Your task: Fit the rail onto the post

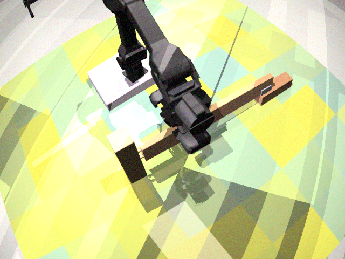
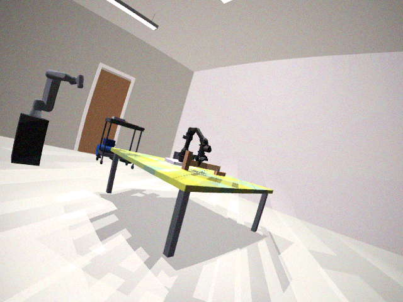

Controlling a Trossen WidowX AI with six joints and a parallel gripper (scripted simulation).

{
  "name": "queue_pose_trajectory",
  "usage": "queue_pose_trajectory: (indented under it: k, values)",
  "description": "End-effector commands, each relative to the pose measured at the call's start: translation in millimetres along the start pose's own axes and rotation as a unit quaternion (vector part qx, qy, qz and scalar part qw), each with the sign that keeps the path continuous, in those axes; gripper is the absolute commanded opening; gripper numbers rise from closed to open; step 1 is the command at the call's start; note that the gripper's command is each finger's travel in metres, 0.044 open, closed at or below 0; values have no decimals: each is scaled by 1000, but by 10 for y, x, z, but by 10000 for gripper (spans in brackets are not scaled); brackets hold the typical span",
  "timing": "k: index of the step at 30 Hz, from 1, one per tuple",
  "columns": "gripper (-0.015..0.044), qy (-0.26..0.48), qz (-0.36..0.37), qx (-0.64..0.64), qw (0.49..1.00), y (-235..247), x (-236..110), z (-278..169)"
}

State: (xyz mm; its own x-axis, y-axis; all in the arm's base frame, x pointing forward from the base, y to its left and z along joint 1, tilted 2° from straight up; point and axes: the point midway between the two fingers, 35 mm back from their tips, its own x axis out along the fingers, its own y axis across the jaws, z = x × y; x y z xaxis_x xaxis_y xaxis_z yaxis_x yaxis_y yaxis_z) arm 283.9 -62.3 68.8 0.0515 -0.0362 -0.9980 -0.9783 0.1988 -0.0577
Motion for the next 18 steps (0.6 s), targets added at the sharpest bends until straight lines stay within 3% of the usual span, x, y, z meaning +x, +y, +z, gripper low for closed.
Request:
queue_pose_trajectory:
  k: [1, 18]
  values:
    - [0, 0, 0, 0, 1000, 3, -5, -20]
    - [0, 0, 0, 0, 1000, 7, -31, -39]
